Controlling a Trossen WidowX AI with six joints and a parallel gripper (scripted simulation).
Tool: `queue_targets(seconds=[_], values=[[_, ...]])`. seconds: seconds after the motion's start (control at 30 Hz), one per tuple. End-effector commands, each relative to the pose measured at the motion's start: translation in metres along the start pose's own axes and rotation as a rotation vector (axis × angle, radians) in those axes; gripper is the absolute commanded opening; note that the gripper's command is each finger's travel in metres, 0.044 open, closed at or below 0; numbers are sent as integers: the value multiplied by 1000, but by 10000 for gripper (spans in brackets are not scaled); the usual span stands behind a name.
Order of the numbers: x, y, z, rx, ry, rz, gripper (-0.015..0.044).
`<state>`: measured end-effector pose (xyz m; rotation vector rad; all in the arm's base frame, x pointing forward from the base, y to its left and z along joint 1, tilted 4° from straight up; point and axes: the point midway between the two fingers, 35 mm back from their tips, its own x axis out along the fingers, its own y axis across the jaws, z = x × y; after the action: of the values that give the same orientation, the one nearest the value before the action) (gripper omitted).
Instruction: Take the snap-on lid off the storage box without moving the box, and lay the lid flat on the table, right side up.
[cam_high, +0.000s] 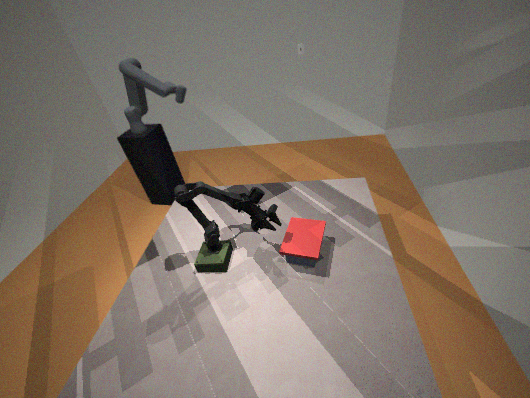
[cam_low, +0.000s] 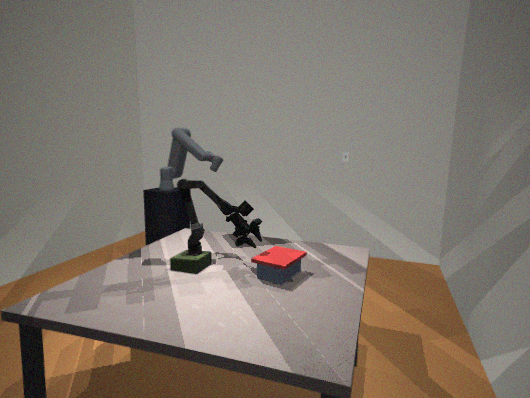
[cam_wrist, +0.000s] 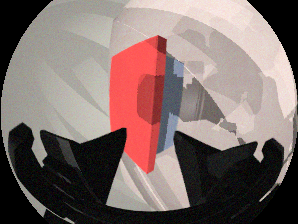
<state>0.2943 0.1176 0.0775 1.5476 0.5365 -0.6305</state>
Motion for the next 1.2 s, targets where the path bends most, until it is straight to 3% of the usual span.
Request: queue_targets(seconds=[0.0,1.17], values=[[6,0,0,-1,-1,-3,235],[62,-1,2,-2,-1,1,235]])
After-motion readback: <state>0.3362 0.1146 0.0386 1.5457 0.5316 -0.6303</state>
